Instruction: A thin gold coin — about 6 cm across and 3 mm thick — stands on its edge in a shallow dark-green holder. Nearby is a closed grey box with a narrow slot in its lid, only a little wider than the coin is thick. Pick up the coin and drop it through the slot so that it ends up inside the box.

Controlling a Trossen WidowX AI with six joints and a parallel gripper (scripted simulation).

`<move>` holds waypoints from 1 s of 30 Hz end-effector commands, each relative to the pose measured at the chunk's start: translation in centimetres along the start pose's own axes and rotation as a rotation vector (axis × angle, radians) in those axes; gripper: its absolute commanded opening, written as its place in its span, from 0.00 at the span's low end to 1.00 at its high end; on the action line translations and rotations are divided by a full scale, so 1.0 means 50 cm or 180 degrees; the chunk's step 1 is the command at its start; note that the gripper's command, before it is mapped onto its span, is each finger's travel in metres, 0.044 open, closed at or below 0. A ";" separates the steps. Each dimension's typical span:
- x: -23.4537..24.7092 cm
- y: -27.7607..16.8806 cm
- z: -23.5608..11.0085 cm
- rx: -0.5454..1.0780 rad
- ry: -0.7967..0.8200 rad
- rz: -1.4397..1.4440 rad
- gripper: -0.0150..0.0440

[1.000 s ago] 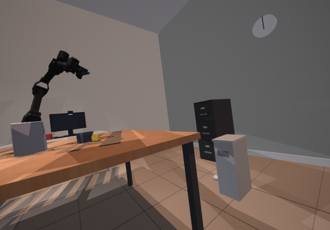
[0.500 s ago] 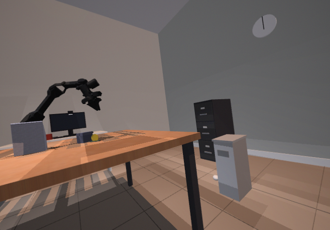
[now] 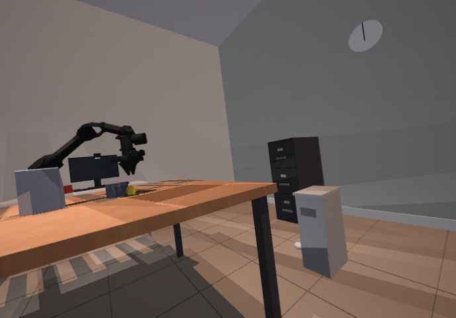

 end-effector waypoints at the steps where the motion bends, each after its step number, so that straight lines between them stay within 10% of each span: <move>1: -0.003 -0.010 0.046 0.0089 -0.0008 0.0034 0.53; 30: -0.005 -0.012 0.139 0.0089 -0.0006 0.0035 0.53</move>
Point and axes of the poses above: the point midway between the two fingers, 35 mm back from their tips, its own z axis out along the fingers, its own x axis across the jaws, y = z × x, the point moved 5 cm from there along -z, back along the fingers, and after that the axes turned 9 degrees about -z, right-handed, at the moved point
